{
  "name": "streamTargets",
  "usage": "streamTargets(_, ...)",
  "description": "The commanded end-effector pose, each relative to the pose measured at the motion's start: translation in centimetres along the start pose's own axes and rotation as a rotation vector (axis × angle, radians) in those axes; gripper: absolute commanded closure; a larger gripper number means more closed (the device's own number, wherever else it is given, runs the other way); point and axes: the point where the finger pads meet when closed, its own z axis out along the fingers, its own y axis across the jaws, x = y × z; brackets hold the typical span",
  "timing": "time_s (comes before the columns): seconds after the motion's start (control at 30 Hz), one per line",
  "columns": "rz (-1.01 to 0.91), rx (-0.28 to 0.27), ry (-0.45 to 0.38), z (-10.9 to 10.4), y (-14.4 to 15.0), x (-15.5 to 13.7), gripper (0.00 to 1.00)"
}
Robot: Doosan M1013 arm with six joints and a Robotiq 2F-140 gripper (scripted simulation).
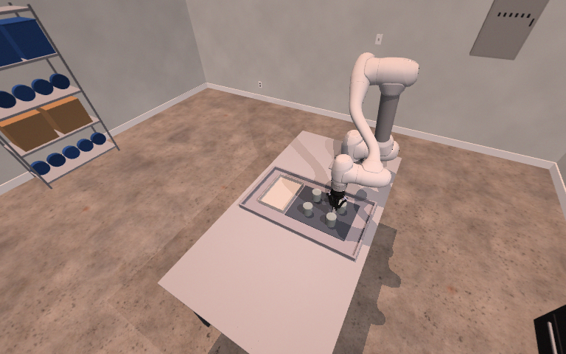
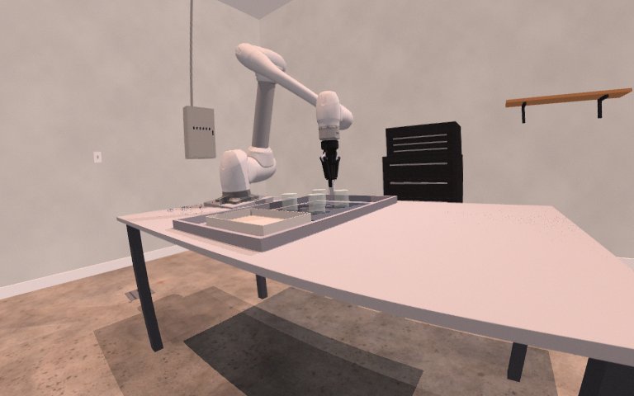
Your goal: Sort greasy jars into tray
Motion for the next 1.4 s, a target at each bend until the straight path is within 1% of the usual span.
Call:
streamTargets(0.0, -0.002, 0.002, -0.003, -0.14, -0.14, -0.42, 1.0)
streamTargets(1.37, -0.002, 0.002, -0.003, -0.31, -0.14, -0.88, 1.0)
